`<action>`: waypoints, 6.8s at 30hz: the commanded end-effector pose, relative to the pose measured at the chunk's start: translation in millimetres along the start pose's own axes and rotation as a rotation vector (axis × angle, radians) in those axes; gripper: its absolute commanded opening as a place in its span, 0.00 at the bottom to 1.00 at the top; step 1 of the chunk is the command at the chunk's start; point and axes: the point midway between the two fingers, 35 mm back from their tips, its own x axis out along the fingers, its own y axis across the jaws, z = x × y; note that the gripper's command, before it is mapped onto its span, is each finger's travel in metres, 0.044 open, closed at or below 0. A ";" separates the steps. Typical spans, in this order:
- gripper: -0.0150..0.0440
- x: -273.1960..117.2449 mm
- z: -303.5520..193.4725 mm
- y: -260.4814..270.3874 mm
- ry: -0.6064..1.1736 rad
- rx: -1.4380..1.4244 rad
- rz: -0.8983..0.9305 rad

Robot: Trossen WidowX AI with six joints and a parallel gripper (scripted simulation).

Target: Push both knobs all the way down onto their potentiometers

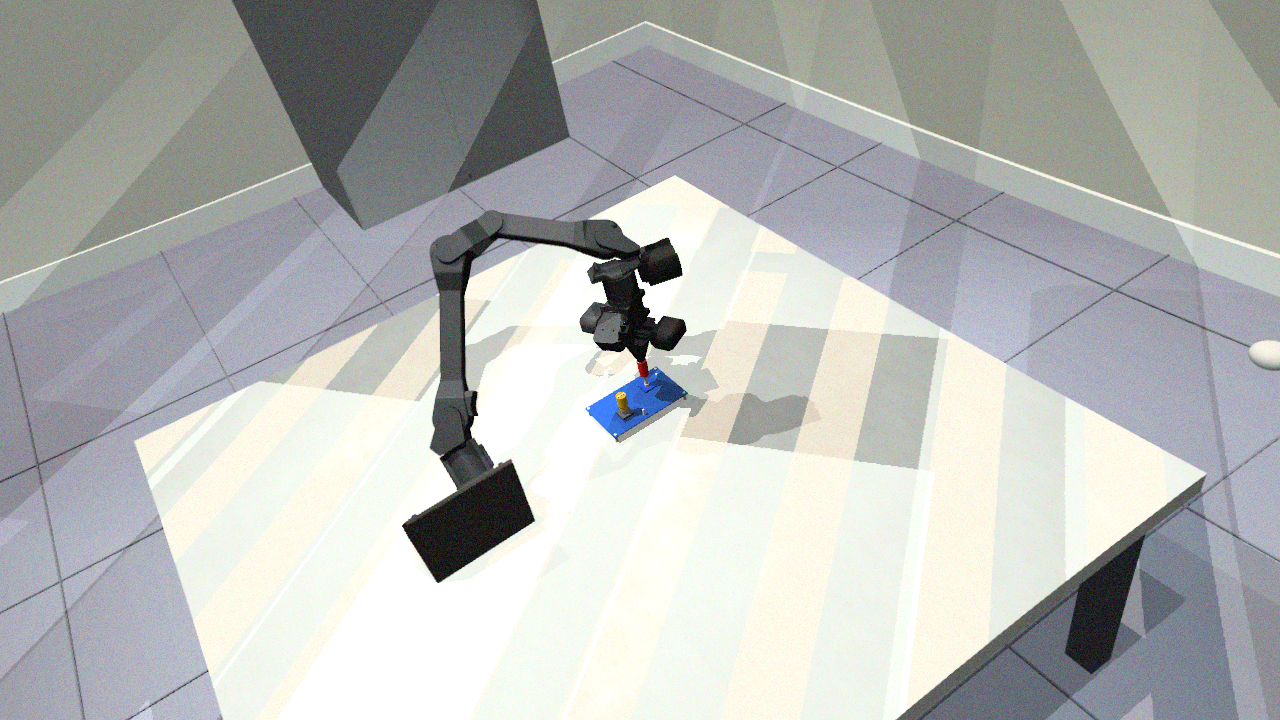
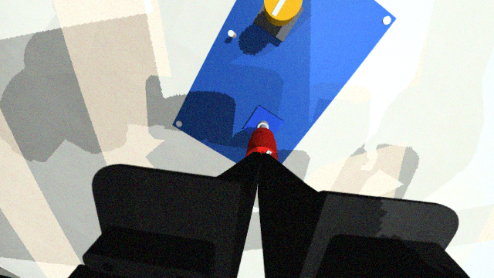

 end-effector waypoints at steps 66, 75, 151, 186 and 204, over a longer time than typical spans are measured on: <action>0.25 36.7 -3.2 -3.8 -0.017 -0.021 -0.023; 0.25 37.5 -3.2 -3.8 -0.017 -0.021 -0.023; 0.25 41.2 -3.1 -3.9 -0.017 -0.022 -0.023; 0.48 5.7 -3.5 -3.0 -0.017 -0.016 -0.025; 1.00 -26.5 166.0 -47.8 -0.028 -0.012 -0.022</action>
